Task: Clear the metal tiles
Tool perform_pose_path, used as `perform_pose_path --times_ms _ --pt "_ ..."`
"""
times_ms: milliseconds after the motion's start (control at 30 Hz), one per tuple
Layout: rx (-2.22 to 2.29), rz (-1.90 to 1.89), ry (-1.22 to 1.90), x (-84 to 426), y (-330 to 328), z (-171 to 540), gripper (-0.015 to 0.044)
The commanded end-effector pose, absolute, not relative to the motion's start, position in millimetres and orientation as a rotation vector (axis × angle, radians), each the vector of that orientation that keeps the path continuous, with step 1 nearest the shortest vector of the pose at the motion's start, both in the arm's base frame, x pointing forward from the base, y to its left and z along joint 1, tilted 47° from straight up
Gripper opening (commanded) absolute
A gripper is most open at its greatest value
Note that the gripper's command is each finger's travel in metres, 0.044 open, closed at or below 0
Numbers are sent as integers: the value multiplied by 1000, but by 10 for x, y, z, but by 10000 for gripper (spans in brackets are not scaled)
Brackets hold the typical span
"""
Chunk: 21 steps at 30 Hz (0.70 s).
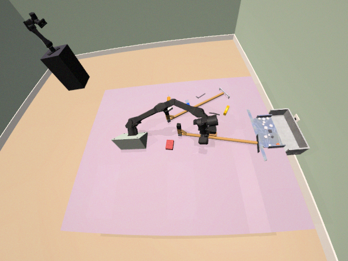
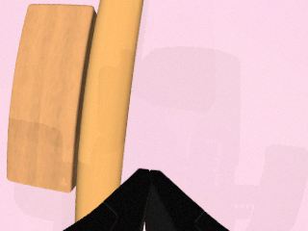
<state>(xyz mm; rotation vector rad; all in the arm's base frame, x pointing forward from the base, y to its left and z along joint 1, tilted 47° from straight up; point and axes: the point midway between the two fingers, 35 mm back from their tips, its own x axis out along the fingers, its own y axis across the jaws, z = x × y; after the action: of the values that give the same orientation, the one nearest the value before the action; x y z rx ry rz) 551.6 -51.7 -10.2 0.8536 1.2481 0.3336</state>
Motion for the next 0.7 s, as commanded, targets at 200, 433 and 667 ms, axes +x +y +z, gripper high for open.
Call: perform_pose_path --times_ms 200,433,667 --pt "852 335 1251 5505 -563 -292 0" --pt "851 338 1255 5481 -620 -539 0" --pt "851 342 1263 5478 -581 -572 0"
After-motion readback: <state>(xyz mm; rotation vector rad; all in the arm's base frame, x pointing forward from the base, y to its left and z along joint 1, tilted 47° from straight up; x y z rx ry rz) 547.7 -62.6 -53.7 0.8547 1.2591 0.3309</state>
